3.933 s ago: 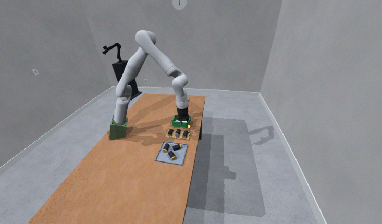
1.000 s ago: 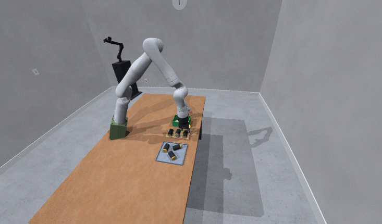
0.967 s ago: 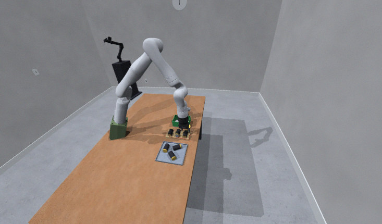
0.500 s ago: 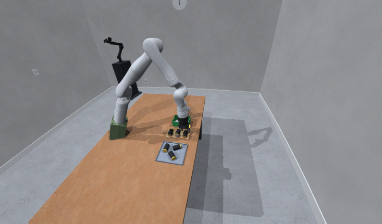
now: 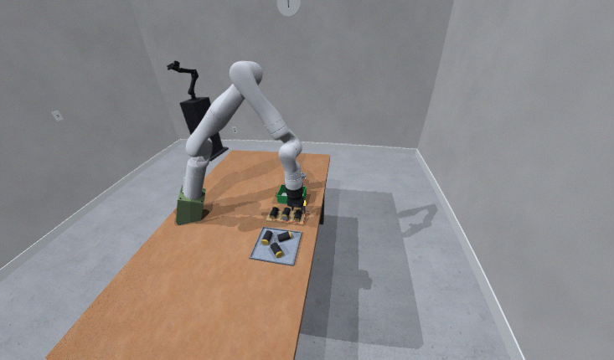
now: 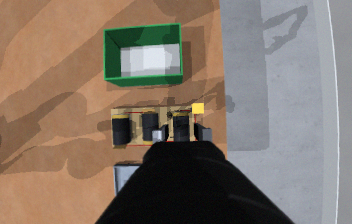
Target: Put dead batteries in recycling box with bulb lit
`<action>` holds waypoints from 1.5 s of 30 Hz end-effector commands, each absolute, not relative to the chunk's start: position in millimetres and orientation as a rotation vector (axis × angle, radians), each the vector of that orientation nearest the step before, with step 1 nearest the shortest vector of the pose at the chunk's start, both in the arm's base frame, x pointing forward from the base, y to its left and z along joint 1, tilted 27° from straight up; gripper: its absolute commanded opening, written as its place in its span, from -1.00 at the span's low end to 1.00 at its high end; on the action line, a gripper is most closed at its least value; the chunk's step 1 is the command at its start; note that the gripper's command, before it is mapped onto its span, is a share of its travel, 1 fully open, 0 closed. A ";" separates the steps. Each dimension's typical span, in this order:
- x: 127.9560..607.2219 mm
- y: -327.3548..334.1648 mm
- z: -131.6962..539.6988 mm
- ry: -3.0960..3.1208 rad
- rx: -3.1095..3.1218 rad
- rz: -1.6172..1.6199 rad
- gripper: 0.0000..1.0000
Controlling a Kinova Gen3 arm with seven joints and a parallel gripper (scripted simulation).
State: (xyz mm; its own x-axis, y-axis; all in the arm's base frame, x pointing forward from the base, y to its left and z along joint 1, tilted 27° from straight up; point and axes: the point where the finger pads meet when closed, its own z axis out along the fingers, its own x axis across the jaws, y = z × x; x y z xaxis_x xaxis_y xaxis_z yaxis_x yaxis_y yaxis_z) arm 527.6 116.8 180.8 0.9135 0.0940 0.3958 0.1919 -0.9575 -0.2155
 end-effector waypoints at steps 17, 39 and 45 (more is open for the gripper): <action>528.6 116.5 181.9 -0.214 -2.825 -0.569 0.81; 528.6 116.5 181.9 -0.214 -2.825 -0.569 0.81; 530.4 117.8 177.5 -0.214 -2.825 -0.569 0.81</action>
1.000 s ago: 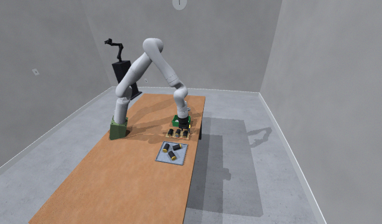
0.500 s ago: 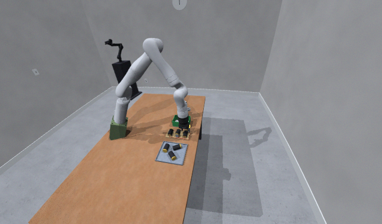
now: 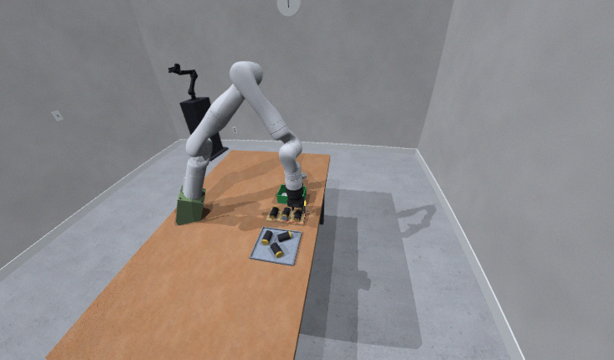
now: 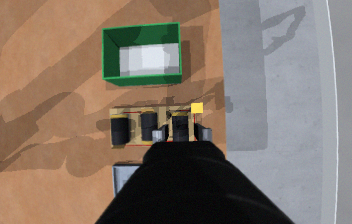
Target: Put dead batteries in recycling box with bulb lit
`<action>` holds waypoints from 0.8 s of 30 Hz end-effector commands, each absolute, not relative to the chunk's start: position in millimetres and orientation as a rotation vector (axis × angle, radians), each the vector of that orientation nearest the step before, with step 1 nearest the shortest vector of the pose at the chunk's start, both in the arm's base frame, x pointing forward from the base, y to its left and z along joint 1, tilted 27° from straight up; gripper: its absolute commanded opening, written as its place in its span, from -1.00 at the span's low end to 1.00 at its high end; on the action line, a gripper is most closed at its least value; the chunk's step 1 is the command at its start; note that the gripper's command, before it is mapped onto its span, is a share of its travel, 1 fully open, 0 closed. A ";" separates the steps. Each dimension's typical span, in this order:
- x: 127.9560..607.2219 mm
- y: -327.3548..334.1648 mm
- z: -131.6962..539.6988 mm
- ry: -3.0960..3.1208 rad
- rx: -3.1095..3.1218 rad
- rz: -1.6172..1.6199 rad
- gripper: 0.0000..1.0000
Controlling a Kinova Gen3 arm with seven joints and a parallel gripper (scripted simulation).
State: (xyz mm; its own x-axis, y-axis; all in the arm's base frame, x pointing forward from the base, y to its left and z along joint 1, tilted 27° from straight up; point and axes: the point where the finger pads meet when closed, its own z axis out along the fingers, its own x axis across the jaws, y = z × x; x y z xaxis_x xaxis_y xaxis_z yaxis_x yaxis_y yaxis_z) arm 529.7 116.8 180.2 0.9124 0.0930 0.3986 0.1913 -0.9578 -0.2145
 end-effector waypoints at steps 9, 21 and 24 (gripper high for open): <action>540.9 125.8 151.4 -0.214 -2.825 -0.569 0.81; 544.2 128.3 143.2 -0.214 -2.825 -0.569 0.81; 544.8 128.8 141.7 -0.214 -2.825 -0.569 0.81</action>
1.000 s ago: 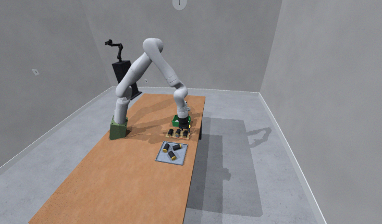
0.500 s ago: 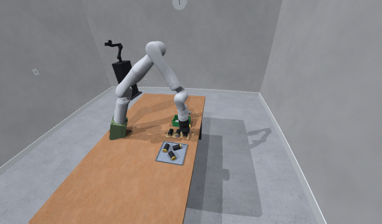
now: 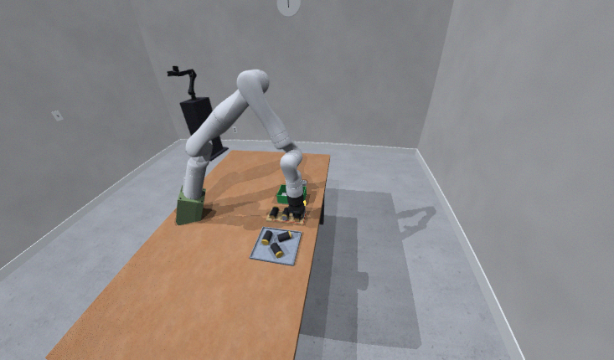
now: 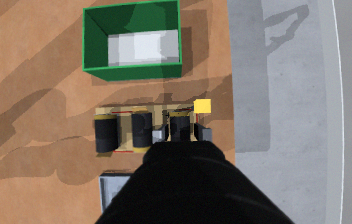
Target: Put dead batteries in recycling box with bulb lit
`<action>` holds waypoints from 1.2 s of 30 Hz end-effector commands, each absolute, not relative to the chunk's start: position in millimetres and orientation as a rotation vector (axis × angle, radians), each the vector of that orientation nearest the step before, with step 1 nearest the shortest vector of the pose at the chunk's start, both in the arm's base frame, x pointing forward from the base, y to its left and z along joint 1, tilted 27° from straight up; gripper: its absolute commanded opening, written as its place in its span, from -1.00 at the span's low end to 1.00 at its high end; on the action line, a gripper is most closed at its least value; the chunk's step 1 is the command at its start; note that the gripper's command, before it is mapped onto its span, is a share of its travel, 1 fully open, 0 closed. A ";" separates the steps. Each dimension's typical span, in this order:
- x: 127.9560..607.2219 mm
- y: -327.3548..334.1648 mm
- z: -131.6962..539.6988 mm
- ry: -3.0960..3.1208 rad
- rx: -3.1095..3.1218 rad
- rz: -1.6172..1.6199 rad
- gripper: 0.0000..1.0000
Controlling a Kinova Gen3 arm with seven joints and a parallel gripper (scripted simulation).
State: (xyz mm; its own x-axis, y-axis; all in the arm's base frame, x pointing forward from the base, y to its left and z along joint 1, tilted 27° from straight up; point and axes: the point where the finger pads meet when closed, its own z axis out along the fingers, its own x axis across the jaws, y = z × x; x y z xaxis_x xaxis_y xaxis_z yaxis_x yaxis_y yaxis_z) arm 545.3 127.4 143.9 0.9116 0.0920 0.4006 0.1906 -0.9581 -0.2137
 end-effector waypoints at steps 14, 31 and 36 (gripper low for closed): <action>544.8 128.8 141.7 -0.214 -2.825 -0.569 0.15; 544.8 128.8 141.7 -0.214 -2.825 -0.569 0.15; 544.8 128.8 141.7 -0.214 -2.825 -0.569 0.15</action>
State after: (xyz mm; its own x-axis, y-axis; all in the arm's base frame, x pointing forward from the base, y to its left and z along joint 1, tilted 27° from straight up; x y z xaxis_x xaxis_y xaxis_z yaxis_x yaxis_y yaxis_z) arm 544.4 129.0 140.9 0.9134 0.0939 0.3960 0.1918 -0.9575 -0.2154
